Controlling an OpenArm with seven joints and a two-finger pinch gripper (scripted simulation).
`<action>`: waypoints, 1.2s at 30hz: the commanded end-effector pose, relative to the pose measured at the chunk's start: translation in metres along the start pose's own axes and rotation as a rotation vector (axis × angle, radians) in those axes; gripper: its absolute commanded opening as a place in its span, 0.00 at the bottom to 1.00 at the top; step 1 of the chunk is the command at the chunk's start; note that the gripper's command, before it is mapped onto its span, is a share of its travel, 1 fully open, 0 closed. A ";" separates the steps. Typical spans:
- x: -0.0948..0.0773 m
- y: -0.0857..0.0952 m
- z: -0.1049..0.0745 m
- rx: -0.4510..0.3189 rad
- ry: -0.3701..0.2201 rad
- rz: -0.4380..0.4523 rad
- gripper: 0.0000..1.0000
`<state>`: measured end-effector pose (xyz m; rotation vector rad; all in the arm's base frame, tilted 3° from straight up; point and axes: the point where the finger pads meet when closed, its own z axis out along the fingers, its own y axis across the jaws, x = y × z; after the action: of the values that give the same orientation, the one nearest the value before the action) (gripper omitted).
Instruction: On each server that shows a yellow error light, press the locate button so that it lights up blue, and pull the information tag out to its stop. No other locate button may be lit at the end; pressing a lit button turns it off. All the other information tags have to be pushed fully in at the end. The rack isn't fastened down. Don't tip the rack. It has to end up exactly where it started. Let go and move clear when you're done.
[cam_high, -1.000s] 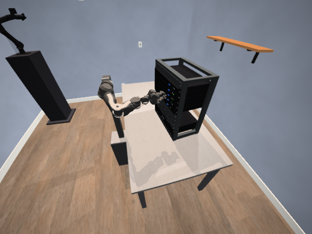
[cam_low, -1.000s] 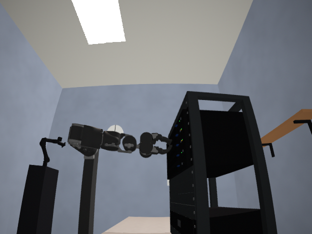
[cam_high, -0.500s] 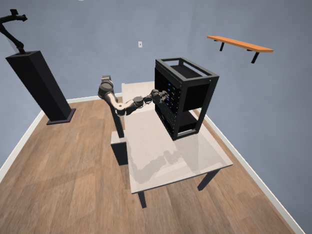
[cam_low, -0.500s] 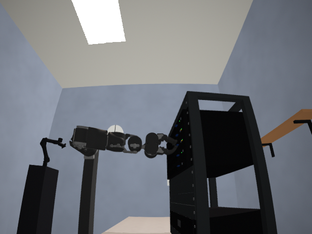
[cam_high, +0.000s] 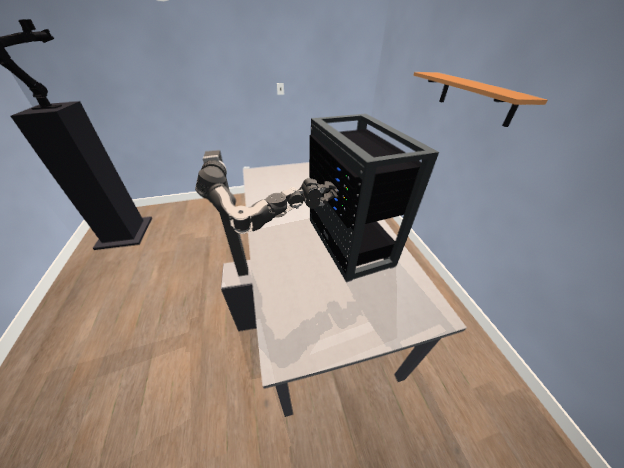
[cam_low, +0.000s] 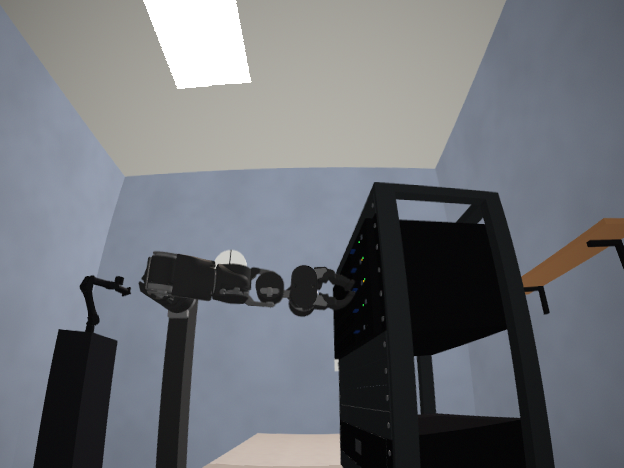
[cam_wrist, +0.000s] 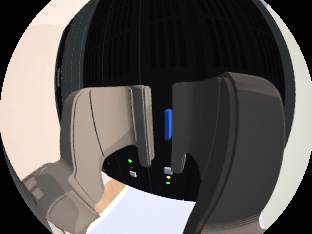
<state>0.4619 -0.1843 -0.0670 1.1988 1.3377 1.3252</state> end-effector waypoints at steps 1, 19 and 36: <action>0.002 0.003 0.000 -0.003 0.005 -0.002 0.10; 0.002 0.004 0.001 -0.003 0.005 -0.002 0.10; 0.002 0.004 0.009 -0.002 0.004 -0.002 0.10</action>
<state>0.4703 -0.1819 -0.0653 1.1984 1.3376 1.3272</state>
